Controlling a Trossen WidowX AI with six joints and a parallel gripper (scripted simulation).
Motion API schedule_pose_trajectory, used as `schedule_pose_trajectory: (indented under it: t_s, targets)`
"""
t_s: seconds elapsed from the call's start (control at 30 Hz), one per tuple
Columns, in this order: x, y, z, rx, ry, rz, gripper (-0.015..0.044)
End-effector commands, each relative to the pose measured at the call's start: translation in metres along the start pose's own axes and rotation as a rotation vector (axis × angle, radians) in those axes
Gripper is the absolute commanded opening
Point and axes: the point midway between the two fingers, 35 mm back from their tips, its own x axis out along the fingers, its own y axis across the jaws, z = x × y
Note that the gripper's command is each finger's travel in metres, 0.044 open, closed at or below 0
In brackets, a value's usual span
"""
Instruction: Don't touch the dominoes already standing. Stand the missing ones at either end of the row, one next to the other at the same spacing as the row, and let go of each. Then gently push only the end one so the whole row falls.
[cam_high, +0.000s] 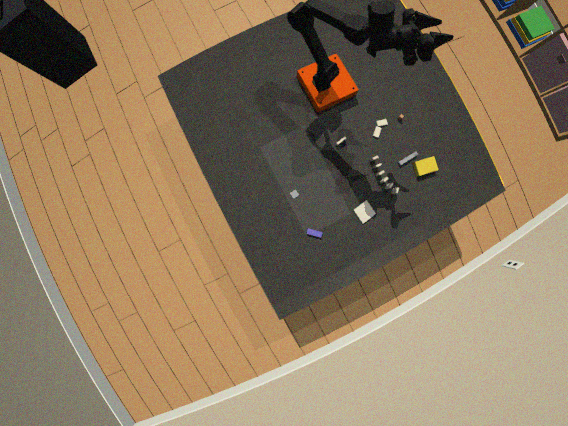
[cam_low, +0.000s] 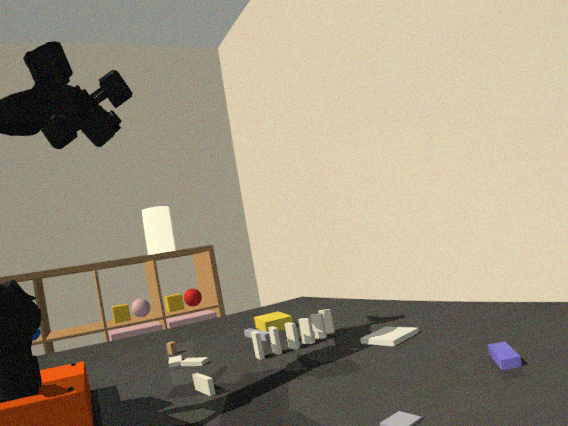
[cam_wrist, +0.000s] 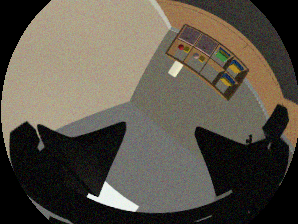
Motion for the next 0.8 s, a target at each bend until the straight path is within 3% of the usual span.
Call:
schedule_pose_trajectory:
  t_s: [0.0,0.2,0.4,0.6,0.77]
  targets:
    - [0.001,0.001,0.003,-0.002,-0.008,0.003,0.0426]
    - [0.023,0.029,0.091,-0.071,-0.279,0.048,0.0440]
    - [0.023,0.038,0.195,-0.180,-0.622,-0.023,0.0440]
    - [-0.004,0.025,0.292,-0.299,-0.954,-0.243,0.0440]
    - [-0.044,0.003,0.360,-0.390,-1.188,-0.570,0.0440]
